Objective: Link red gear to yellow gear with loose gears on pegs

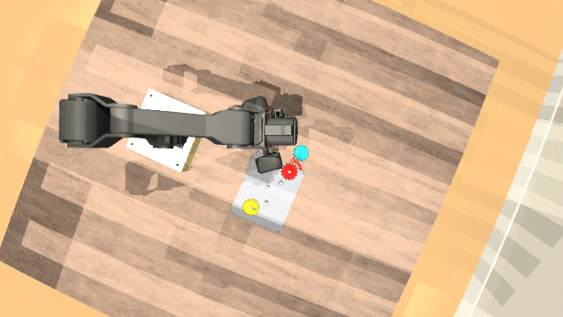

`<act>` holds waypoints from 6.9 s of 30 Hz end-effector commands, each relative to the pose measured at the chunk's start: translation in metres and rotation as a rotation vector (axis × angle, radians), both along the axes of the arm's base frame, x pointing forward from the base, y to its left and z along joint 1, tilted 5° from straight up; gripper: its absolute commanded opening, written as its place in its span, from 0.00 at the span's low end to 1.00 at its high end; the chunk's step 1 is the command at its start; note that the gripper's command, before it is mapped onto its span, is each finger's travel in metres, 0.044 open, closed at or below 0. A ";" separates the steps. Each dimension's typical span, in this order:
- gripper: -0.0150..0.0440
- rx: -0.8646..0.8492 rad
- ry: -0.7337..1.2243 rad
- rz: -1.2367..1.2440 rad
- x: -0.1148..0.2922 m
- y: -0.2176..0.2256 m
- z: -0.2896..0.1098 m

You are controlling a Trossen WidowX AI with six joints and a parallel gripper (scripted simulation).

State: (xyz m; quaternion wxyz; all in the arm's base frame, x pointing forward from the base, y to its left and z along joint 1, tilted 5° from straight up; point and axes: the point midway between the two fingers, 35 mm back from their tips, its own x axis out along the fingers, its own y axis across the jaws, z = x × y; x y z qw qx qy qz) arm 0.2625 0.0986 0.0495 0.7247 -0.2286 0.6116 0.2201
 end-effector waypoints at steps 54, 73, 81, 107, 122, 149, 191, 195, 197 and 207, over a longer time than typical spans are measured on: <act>0.56 -0.094 0.195 0.098 -0.033 0.002 -0.061; 0.25 -0.094 0.194 0.098 -0.031 0.003 -0.055; 0.25 -0.094 0.194 0.098 -0.026 0.006 -0.036; 0.25 -0.093 0.194 0.098 -0.022 0.013 0.030; 0.25 -0.093 0.194 0.099 -0.027 0.013 0.069; 0.25 -0.089 0.189 0.081 0.007 -0.013 0.065; 0.25 -0.104 0.185 0.094 0.080 -0.101 0.008; 0.25 -0.105 0.185 0.096 0.085 -0.110 0.002; 0.25 -0.105 0.185 0.097 0.085 -0.112 0.001; 0.25 -0.105 0.185 0.097 0.086 -0.112 0.005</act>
